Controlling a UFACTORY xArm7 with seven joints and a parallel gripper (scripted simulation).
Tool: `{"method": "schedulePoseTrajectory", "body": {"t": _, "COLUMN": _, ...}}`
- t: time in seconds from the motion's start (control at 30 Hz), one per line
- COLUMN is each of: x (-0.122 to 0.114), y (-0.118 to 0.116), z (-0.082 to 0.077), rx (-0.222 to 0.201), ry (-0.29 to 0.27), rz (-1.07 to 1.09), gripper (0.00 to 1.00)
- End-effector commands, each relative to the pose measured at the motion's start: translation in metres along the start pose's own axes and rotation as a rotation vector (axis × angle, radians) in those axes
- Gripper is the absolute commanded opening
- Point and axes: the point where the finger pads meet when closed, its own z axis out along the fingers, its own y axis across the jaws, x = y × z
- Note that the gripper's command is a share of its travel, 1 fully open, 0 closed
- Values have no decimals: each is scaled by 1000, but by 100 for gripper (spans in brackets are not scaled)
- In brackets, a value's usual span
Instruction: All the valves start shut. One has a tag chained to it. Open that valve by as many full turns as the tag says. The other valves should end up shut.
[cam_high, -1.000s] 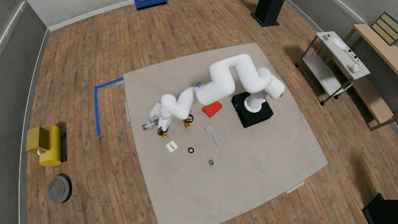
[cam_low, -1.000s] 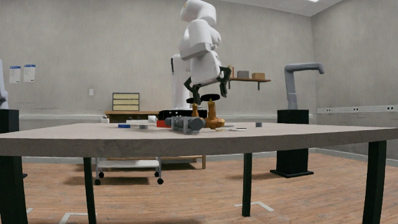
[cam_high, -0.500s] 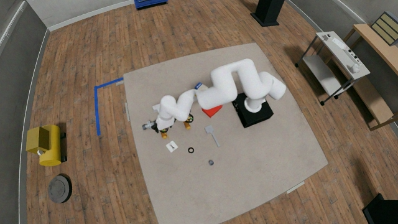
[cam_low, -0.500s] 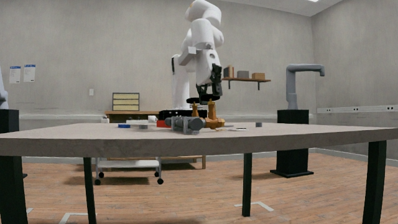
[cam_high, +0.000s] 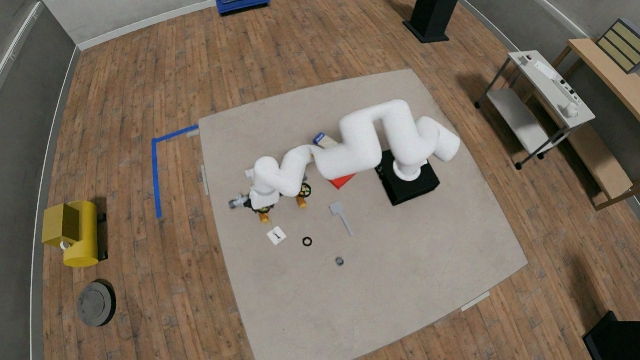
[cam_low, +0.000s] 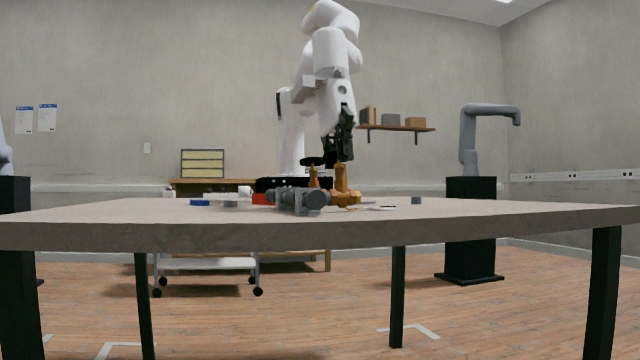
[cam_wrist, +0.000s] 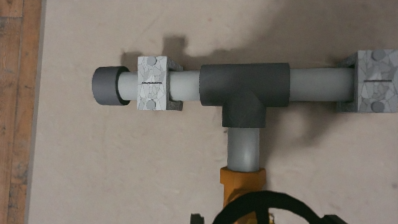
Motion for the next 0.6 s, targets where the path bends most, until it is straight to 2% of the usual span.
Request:
{"method": "schedulePoseTrajectory", "body": {"t": 0.0, "x": 1, "y": -2, "z": -2, "rx": 4, "ry": 1, "rz": 1, "gripper": 0}}
{"method": "schedulePoseTrajectory", "body": {"t": 0.57, "x": 1, "y": -2, "z": -2, "rx": 4, "ry": 1, "rz": -9, "gripper": 0}}
